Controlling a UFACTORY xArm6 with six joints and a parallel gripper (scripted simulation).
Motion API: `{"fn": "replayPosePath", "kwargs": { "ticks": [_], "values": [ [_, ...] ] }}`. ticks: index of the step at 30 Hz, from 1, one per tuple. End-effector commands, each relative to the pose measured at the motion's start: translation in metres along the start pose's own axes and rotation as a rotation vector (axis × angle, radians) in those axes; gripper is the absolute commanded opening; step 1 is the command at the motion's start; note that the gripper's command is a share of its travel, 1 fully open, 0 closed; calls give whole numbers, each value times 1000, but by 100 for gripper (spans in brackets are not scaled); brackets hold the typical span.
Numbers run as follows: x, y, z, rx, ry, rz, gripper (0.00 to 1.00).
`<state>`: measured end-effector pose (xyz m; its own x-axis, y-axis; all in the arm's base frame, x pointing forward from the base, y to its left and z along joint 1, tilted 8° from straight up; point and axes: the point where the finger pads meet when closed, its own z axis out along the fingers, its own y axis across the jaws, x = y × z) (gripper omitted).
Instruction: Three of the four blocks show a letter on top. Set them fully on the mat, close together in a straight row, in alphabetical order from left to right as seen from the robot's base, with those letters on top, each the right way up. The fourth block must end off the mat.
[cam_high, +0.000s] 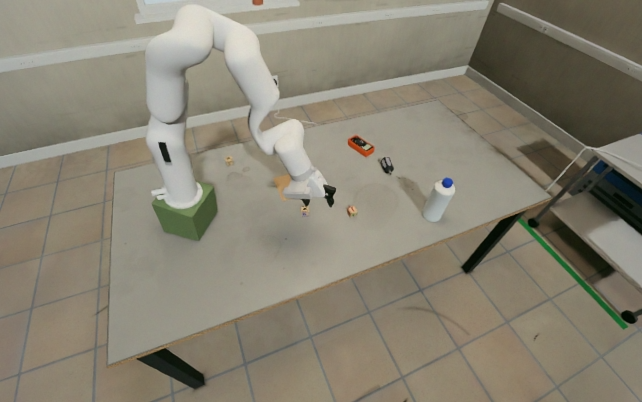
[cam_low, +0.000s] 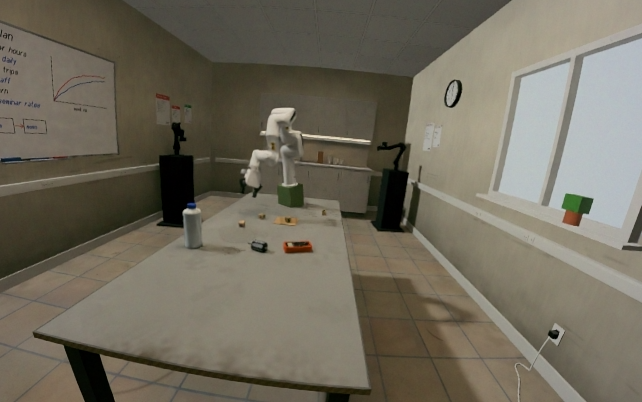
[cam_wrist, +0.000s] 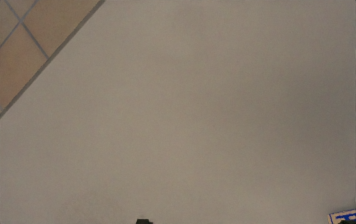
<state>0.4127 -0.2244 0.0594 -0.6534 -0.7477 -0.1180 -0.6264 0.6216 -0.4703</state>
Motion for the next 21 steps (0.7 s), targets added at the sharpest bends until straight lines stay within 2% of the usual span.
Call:
{"fn": "replayPosePath", "kwargs": {
  "ticks": [1, 15, 17, 18, 21],
  "values": [
    [-20, 1, 2, 12, -5, 12, 100],
    [-68, 17, 6, 7, -15, 39, 100],
    [-68, 17, 6, 7, -15, 39, 100],
    [-78, 21, 6, 5, -17, 44, 100],
    [-87, 25, 6, 3, -18, 49, 100]
  ]
}}
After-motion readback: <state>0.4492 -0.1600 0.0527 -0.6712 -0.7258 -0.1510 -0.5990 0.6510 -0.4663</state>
